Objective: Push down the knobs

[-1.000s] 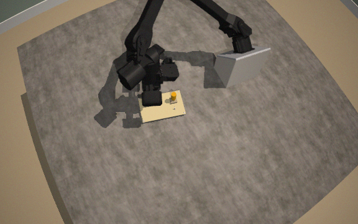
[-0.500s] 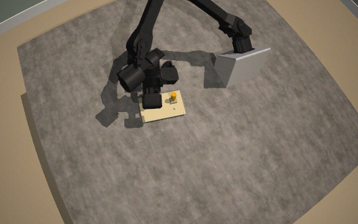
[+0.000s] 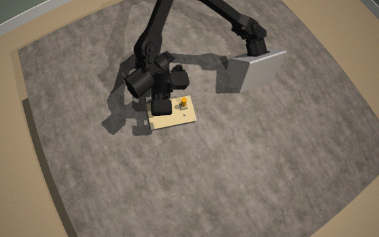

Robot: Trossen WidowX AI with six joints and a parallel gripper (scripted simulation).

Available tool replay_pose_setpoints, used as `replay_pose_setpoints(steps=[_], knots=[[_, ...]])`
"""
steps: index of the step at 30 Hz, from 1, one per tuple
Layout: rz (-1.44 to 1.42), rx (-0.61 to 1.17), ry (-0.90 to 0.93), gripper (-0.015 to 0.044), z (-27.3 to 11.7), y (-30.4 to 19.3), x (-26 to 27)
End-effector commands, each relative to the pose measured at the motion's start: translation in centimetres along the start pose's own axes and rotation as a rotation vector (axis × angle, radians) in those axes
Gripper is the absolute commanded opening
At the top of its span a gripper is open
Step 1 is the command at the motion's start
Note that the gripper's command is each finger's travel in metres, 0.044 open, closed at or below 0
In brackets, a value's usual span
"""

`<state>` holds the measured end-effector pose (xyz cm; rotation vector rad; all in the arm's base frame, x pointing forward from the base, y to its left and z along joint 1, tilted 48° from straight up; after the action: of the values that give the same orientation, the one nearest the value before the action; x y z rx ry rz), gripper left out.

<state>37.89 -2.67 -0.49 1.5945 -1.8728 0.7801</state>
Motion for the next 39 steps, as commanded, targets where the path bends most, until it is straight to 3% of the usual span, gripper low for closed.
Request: replay_pose_setpoints(steps=[1, 39], knots=[[-0.008, 0.0, 0.004, 0.0, 0.2, 0.05, -0.01], [-0.007, 0.0, 0.004, 0.0, 0.78, 0.05, 0.0]])
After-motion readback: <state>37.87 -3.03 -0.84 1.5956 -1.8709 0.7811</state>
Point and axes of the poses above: the point midway between the two fingers, 35 mm back from their tips, its own z axis out along the fingers, its own x axis across the jaws, y = z × x, the point moved 2 cm from there along -z, back along the fingers, and after that the axes turned 15 degrees about -z, right-handed, at the moved point
